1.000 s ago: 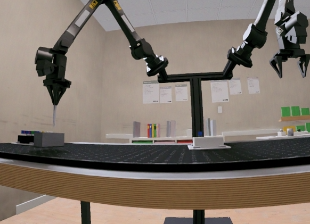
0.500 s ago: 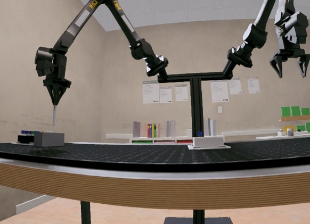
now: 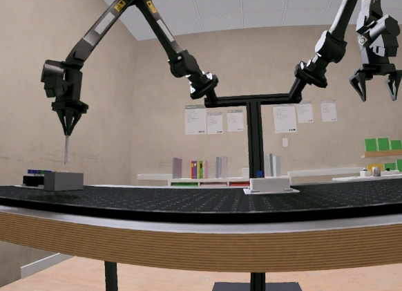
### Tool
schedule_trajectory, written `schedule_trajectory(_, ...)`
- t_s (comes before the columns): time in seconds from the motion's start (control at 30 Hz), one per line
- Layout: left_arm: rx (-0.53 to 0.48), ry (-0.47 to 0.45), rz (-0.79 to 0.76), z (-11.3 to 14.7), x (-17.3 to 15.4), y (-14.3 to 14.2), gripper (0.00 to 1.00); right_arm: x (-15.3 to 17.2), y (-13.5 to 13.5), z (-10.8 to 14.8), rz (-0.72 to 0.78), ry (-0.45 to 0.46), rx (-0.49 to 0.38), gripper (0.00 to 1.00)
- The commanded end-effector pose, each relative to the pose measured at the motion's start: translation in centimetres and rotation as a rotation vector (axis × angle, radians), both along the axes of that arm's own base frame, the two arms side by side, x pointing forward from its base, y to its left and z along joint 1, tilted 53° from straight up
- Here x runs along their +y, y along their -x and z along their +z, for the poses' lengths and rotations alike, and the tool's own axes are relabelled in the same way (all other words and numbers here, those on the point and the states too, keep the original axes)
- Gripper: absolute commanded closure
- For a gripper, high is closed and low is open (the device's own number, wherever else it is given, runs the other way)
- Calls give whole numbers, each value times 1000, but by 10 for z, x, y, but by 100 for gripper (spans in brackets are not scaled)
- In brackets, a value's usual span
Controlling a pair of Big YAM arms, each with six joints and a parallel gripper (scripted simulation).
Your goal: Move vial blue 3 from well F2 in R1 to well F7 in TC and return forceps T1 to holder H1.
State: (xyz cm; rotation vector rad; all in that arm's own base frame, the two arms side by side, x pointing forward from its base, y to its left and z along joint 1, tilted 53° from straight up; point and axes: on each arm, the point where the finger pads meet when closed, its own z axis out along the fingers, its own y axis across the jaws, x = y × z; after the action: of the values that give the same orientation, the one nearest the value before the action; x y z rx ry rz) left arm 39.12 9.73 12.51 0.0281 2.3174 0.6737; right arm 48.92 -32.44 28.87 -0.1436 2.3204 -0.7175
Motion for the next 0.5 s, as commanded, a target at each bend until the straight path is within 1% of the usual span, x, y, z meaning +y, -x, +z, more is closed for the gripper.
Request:
schedule_trajectory(0.0, -12, -5, -5, 4, 0, -2, 0, -18, -5, 16, 50, 72, 40, 92)
schedule_trajectory(0.03, -12, -5, -5, 4, 0, -2, 0, -18, -5, 16, 50, 72, 40, 92)
schedule_trajectory(0.33, -12, -5, -5, 4, 0, -2, 0, -40, -9, 48, 197, 227, 150, 92)
schedule_trajectory(0.43, -12, -5, -5, 4, 0, -2, 0, -39, -10, 49, 249, 278, 187, 92)
schedule_trajectory(0.47, -12, -5, -5, 4, 0, -2, 0, -34, -14, 48, 275, 296, 198, 92)
